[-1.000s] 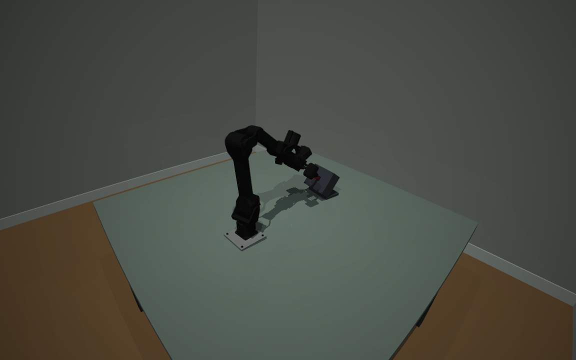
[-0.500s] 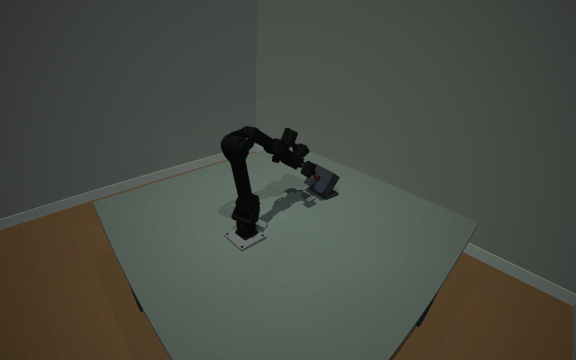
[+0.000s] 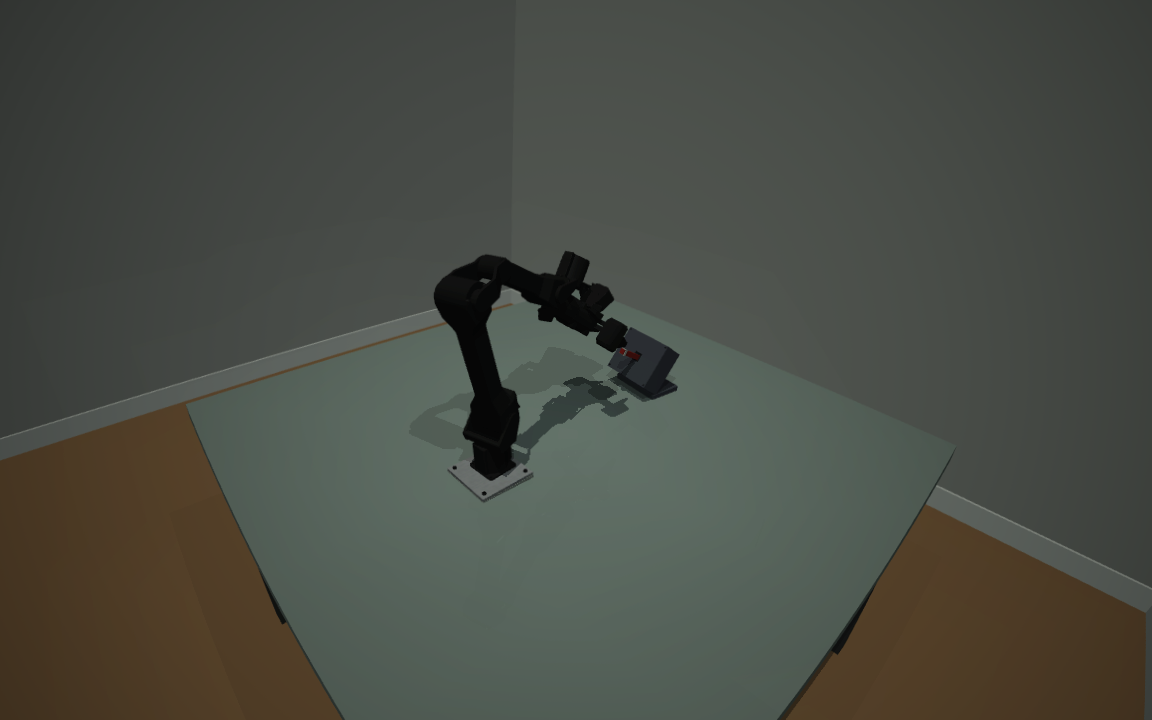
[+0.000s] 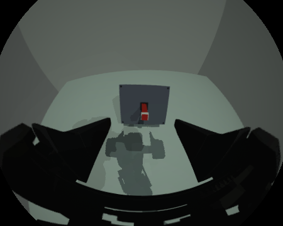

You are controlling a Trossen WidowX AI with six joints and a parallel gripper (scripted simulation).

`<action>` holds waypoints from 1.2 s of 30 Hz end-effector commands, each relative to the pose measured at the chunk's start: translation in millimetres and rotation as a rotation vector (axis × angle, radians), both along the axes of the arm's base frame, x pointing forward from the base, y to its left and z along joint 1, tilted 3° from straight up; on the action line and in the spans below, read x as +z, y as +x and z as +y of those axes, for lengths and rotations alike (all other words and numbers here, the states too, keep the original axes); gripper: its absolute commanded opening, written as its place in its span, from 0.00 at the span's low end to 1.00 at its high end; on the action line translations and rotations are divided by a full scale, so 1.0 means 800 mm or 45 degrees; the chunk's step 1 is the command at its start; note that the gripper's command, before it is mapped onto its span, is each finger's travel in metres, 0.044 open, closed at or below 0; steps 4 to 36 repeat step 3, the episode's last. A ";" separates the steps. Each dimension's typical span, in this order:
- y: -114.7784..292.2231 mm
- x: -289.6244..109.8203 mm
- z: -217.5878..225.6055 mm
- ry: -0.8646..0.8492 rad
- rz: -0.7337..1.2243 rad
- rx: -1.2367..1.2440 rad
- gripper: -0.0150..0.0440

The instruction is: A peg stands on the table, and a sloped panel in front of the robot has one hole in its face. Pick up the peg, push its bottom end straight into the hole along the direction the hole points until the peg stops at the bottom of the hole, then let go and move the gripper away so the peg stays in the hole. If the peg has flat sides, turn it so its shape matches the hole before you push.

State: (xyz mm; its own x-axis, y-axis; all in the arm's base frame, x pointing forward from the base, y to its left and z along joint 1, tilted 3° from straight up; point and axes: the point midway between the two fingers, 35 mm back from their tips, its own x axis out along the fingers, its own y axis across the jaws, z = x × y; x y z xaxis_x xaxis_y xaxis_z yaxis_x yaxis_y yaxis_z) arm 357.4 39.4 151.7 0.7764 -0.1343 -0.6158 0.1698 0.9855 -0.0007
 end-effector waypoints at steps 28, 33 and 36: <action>-0.006 0.005 0.001 0.002 -0.002 -0.005 1.00; -0.006 0.005 0.001 0.002 -0.002 -0.005 1.00; -0.006 0.005 0.001 0.002 -0.002 -0.005 1.00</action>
